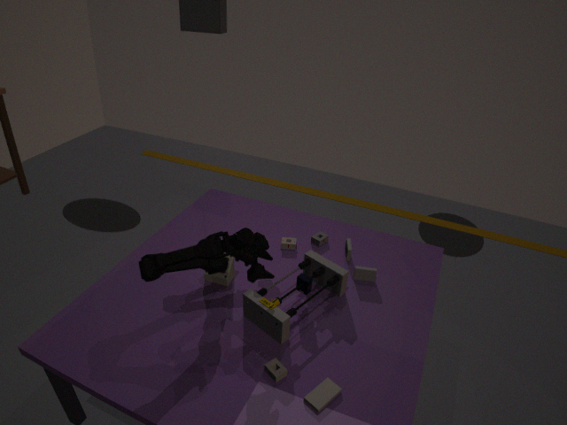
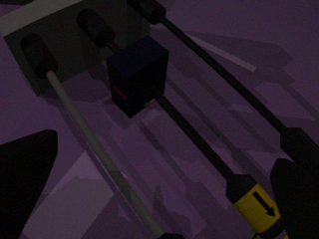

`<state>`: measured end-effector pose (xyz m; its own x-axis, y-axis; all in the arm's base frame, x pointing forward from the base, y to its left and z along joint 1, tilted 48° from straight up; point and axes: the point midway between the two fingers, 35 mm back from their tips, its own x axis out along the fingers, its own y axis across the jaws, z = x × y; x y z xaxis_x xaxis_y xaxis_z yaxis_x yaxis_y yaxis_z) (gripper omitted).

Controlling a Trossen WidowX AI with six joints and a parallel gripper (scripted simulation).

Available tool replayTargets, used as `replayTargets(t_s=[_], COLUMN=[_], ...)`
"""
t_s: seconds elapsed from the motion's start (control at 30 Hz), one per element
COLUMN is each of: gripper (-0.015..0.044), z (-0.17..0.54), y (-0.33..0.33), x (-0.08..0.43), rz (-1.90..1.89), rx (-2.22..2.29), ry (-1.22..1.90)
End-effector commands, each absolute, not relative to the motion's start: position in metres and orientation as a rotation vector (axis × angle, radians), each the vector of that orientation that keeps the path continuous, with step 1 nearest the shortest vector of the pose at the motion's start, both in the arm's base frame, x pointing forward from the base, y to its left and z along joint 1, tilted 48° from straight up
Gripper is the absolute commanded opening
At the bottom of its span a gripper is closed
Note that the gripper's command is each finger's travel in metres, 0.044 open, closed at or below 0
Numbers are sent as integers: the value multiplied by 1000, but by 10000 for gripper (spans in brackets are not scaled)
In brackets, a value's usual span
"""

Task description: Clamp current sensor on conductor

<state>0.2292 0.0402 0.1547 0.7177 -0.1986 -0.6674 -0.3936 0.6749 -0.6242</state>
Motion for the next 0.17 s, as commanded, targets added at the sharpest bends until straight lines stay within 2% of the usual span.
replayTargets(t_s=[0.0, 0.1, 0.13], gripper=[440, 440, 440], z=[155, 153, 154], y=[40, 43, 40], x=[231, 240, 232], rz=[119, 117, 121], rx=[-865, -942, -880], ry=[810, 905, 831])
